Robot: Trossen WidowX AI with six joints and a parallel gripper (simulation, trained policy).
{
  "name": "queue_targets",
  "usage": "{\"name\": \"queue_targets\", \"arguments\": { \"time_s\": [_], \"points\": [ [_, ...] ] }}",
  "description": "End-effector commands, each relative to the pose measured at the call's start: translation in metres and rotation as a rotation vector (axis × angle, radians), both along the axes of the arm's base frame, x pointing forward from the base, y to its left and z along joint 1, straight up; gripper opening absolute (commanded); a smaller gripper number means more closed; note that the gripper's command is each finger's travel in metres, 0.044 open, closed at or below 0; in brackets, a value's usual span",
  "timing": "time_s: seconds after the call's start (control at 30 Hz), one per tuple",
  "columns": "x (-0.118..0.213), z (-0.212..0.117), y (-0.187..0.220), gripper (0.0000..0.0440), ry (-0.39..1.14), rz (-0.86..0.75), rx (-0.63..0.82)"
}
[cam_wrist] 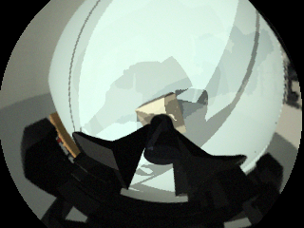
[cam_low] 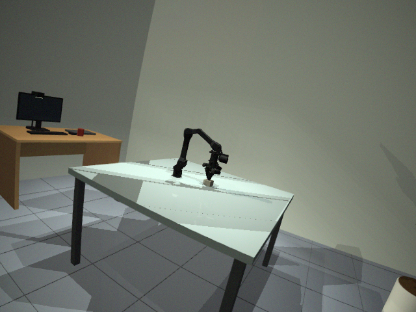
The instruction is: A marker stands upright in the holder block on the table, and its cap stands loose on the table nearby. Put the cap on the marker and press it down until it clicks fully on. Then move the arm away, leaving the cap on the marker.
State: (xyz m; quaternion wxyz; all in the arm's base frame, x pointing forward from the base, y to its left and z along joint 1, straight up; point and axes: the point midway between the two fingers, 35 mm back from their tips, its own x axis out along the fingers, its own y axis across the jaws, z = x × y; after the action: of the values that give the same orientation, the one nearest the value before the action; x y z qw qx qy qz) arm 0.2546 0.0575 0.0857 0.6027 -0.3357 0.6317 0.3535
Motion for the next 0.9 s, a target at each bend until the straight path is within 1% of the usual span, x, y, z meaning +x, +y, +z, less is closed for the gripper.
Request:
{"name": "queue_targets", "arguments": {
  "time_s": [0.0,0.33,0.4,0.47,0.77,0.8,0.87],
  "points": [
    [-0.001,-0.01,-0.013,0.0123,0.009,0.008,-0.049],
    [-0.001,-0.009,-0.015,0.0147,-0.003,0.049,-0.048],
    [-0.001,-0.008,-0.014,0.0159,-0.006,0.057,-0.045],
    [-0.004,-0.007,-0.014,0.0193,-0.003,0.064,-0.04],
    [-0.011,0.0,-0.012,0.0424,-0.031,0.096,-0.025],
    [-0.011,0.002,-0.011,0.044,-0.04,0.099,-0.023],
    [-0.009,0.005,-0.01,0.044,-0.06,0.104,-0.018]
  ]
}}
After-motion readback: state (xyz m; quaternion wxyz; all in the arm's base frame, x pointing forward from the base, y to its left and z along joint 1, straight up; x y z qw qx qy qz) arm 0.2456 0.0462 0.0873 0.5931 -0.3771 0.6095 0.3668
